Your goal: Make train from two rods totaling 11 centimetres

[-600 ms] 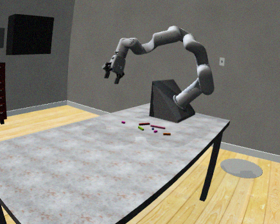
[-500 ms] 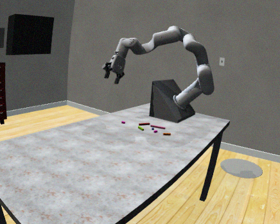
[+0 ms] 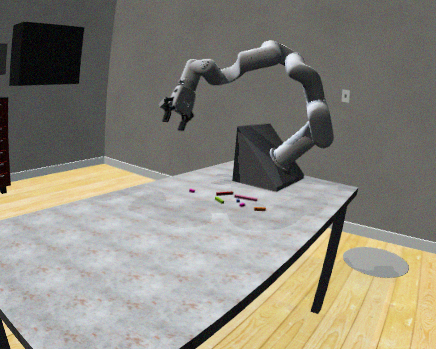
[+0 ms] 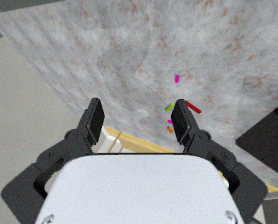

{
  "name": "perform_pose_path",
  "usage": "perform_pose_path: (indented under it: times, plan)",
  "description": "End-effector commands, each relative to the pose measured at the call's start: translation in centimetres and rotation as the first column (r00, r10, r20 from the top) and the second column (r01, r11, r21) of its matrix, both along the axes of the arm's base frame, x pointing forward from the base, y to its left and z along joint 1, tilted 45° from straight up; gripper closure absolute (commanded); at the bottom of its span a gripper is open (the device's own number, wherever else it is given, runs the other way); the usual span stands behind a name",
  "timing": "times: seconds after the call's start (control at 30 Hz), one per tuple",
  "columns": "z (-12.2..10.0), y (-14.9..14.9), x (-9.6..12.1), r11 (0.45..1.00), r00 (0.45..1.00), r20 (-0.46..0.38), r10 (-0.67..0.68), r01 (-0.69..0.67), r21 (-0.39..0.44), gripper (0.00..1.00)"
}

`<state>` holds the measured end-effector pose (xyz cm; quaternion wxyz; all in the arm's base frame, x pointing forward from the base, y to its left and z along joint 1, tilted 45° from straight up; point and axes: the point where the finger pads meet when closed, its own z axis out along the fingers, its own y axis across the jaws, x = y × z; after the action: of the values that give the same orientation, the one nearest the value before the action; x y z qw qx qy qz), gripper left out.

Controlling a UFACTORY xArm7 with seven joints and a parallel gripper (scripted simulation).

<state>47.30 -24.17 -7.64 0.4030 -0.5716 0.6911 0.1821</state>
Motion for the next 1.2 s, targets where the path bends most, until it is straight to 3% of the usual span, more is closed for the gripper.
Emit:
perform_pose_path:
  times: [0.0,0.23,0.43,0.5,0.53,0.7,1.0,1.07,1.1,1.17]
  plan:
    - [0.2,-0.2,0.1,1.0,1.0,0.005,0.002,-0.002,-0.006,0.0]
    - [1.4,4.3,1.0,0.983,0.976,0.127,0.178,-0.169,-0.076,0.0]
    - [2.4,8.2,1.4,0.941,0.918,0.22,0.33,-0.303,-0.148,0.0]
    - [2.4,8.2,1.4,0.941,0.918,0.22,0.33,-0.303,-0.148,0.0]
    - [2.8,10.1,1.4,0.914,0.878,0.26,0.401,-0.362,-0.185,0.0]
    - [3.5,12.6,1.4,0.866,0.811,0.31,0.496,-0.439,-0.239,0.0]
    - [4.8,18.2,0.6,0.73,0.615,0.394,0.683,-0.576,-0.367,0.0]
    - [4.8,18.2,0.6,0.73,0.615,0.394,0.683,-0.576,-0.367,0.0]
    - [5.1,19.9,0.2,0.679,0.54,0.413,0.734,-0.61,-0.409,0.0]
    - [5.3,20.7,0.0,0.655,0.504,0.42,0.755,-0.623,-0.428,0.0]
